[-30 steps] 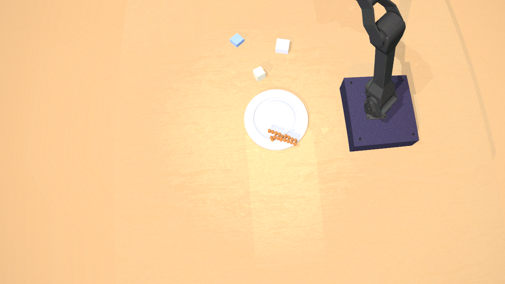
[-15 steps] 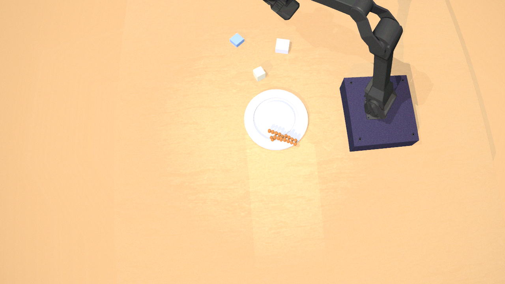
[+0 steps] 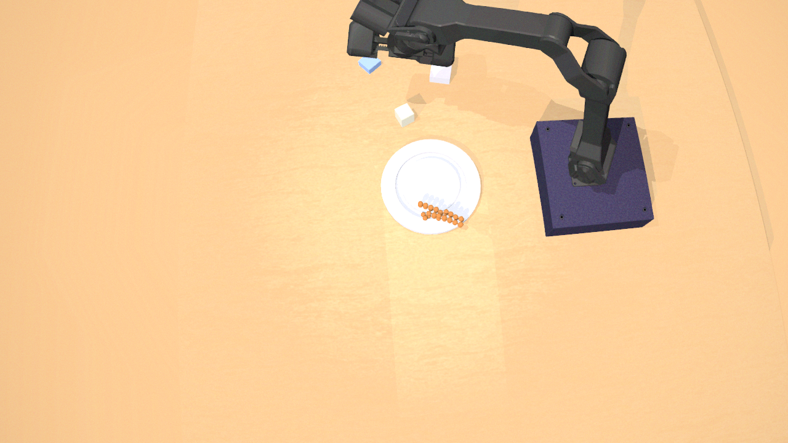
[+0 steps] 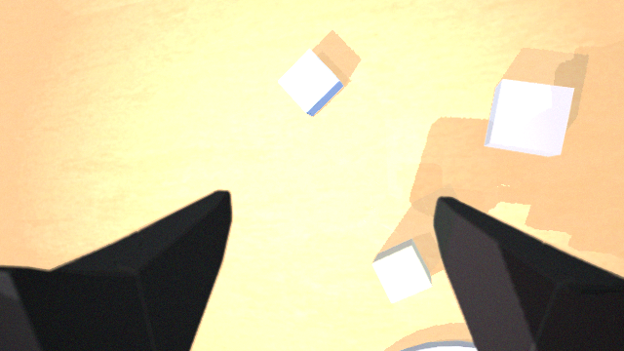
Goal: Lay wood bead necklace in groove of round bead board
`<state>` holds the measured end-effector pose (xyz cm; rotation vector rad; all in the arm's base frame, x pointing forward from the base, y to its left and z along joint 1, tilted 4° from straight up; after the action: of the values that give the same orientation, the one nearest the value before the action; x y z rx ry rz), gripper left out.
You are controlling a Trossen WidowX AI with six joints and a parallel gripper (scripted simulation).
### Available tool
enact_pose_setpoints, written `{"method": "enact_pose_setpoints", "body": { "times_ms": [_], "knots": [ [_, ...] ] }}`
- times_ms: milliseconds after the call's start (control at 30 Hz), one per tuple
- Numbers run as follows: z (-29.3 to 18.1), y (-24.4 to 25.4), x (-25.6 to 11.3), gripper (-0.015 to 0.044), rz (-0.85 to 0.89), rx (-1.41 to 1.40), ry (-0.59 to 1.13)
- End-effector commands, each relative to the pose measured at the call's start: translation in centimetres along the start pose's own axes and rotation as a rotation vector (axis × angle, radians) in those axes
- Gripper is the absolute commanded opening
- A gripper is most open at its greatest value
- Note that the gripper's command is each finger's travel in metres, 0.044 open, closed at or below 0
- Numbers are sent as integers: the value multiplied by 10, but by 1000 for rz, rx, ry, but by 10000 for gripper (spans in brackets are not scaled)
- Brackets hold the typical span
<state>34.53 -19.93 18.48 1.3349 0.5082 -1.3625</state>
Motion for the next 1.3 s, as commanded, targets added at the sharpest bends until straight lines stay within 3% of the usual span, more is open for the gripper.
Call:
{"method": "enact_pose_setpoints", "body": {
  "times_ms": [0, 600, 1267],
  "knots": [
    [-28, -9, -1, 310, -11, -156, 56],
    [-135, -62, -8, 310, -31, -806, 281],
    [-226, -166, -28, 310, 4, -1598, 577]
  ]
}}
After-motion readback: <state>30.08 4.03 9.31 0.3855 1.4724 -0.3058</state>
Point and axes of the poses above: the point midway between the two fingers, 35 mm back from their tips, its own x axis out along the fingers, its own y axis across the jaws, z = x × y, the point moved 5 cm from there along -x, back along the fingers, and after that the axes turned 15 degrees about x, right-handed, at the moved point
